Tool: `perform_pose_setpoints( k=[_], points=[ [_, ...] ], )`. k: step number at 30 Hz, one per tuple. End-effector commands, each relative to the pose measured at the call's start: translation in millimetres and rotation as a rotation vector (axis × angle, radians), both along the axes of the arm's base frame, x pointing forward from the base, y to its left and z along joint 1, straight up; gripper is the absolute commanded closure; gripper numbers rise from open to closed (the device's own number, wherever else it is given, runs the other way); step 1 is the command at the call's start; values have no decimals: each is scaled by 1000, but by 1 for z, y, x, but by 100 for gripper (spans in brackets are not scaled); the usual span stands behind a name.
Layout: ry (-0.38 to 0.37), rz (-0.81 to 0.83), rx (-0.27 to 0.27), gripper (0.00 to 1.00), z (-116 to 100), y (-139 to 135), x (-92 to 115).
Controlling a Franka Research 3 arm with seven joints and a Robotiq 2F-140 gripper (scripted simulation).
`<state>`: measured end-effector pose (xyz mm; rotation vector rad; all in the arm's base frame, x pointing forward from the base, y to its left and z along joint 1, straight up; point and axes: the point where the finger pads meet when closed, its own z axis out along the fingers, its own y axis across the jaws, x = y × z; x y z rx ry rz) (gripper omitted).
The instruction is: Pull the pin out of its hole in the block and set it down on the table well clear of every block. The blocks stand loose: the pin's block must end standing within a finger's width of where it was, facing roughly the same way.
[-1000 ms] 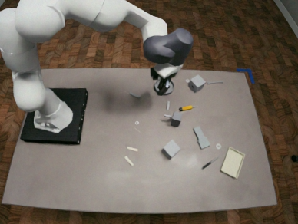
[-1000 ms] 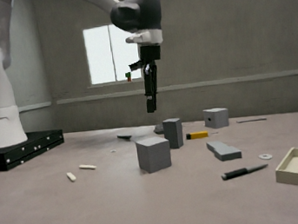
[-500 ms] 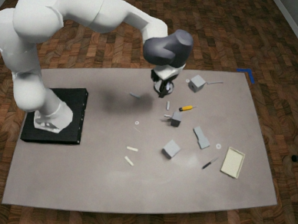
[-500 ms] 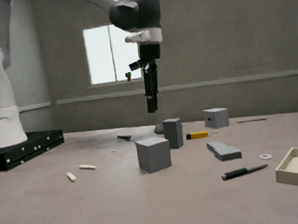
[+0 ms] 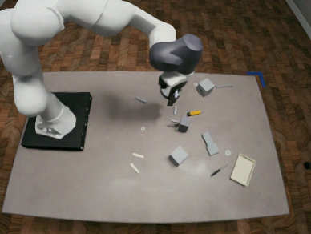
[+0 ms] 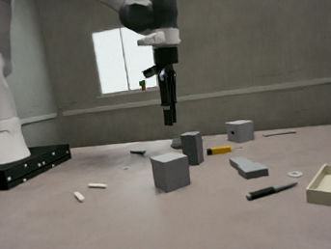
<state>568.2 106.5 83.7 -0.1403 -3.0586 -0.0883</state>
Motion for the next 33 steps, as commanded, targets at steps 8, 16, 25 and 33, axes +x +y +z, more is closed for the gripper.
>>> perform_pose_setpoints(
  k=[8, 16, 25, 33],
  points=[
    [-27, -59, -20, 69, 4, -27, 11],
    [-30, -65, -23, 69, 3, -30, 12],
    [-52, -114, -45, 69, -7, -56, 20],
    [-52, -114, -45, 69, -7, -56, 20]
  ],
)
